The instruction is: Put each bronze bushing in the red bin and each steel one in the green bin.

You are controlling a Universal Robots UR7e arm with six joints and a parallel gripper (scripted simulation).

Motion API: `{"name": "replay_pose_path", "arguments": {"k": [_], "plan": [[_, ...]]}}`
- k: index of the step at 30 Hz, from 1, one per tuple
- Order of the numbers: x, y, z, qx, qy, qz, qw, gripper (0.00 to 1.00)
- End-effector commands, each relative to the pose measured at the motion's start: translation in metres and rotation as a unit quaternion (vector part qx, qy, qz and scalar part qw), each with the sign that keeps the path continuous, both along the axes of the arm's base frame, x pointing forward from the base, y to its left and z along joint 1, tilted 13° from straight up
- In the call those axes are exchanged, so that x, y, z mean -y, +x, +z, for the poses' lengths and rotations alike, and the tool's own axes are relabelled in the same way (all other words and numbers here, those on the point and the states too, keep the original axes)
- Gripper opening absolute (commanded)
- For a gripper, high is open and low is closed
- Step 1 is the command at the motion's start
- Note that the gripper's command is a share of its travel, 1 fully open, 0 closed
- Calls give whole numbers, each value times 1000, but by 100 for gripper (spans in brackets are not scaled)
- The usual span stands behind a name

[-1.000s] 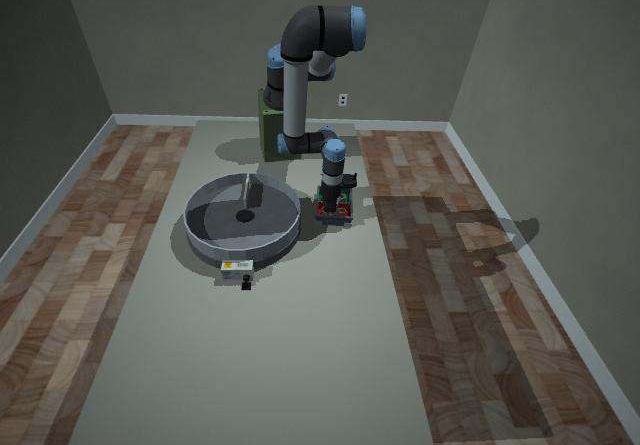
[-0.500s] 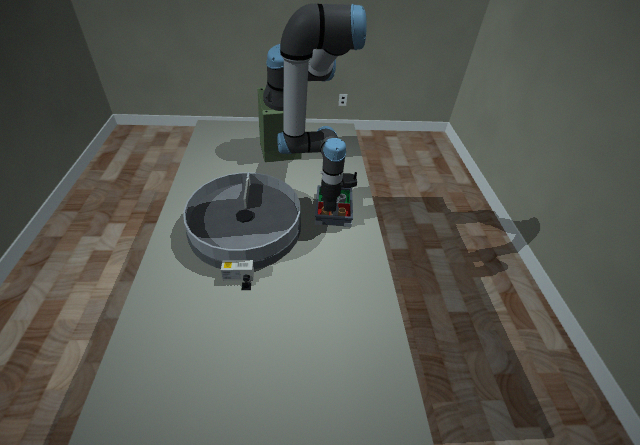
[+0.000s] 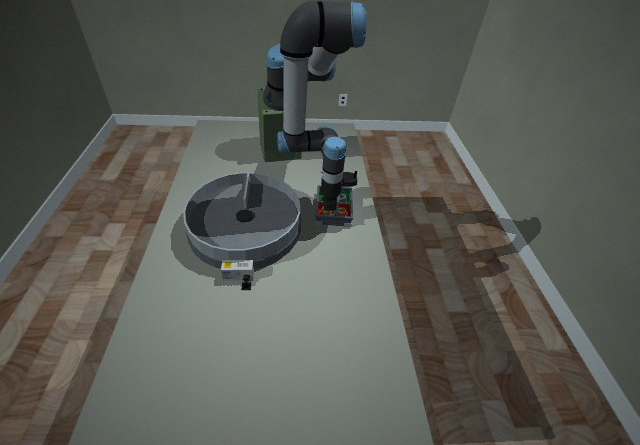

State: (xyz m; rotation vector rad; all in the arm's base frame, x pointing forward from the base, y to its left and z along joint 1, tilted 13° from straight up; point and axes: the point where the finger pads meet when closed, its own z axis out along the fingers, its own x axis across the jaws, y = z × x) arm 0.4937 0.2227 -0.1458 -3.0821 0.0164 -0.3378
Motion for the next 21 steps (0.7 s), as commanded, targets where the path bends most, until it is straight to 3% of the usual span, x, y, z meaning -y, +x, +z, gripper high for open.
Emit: {"name": "replay_pose_path", "arguments": {"k": [1, 21], "plan": [[0, 0, 1, 1, 0, 0, 1000, 42], [0, -1, 7, 1, 0, 0, 1000, 42]]}}
